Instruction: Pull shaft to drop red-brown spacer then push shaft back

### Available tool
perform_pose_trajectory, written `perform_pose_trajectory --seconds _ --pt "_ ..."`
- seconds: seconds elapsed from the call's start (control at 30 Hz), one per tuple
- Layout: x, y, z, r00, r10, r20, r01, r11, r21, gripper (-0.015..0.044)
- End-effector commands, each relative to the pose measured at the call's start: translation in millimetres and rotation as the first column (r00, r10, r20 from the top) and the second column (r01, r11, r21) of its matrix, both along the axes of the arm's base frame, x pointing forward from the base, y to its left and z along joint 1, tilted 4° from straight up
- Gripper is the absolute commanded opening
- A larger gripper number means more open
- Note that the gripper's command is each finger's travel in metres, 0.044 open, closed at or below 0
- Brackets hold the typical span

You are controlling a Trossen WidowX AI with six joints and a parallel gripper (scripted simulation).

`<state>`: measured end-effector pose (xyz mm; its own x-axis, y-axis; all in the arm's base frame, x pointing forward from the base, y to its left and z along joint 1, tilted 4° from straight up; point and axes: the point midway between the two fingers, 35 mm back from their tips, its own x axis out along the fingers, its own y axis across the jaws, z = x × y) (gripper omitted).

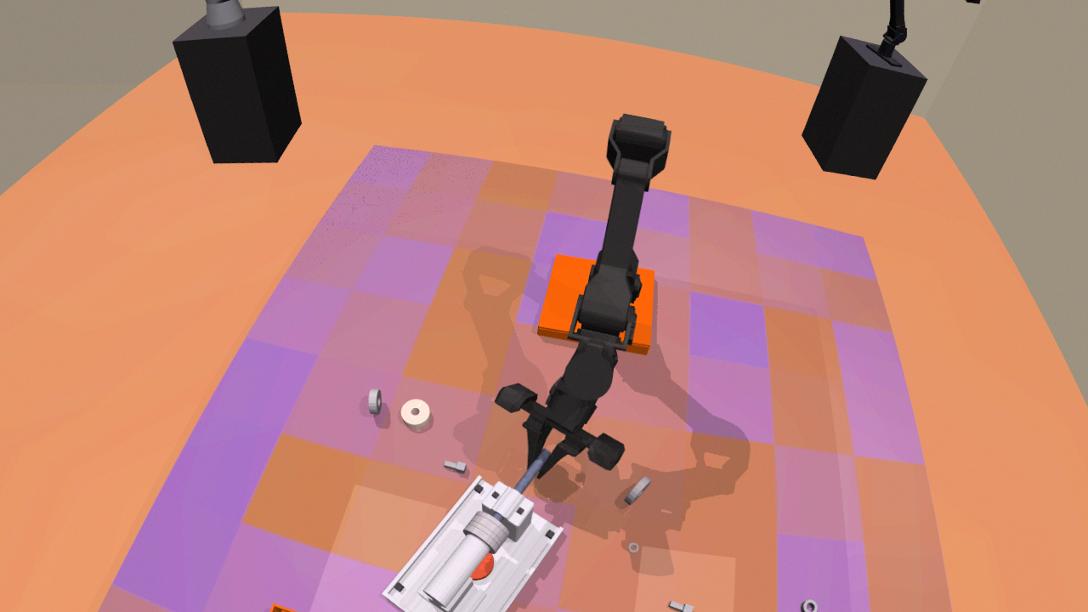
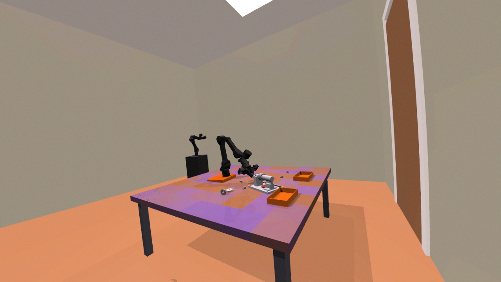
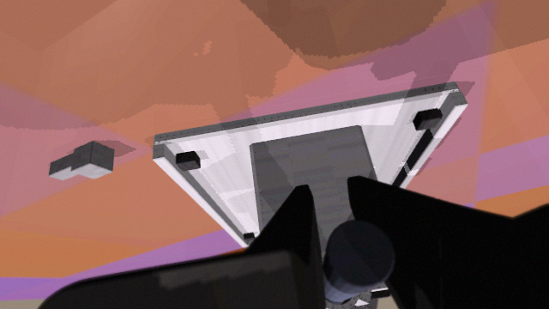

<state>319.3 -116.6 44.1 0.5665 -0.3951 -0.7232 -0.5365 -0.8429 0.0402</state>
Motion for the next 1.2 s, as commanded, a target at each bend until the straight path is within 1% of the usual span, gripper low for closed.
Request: perform_pose_trajectory --seconds 0.0,1.17 --pt "2.3 -0.9 0.5 1.0 0.003 0.002 -0.003 1.0 -0.001 0.0" --pt "11.8 -7.0 0.5 1.0 0.003 0.002 -0.003 1.0 -0.002 0.0"
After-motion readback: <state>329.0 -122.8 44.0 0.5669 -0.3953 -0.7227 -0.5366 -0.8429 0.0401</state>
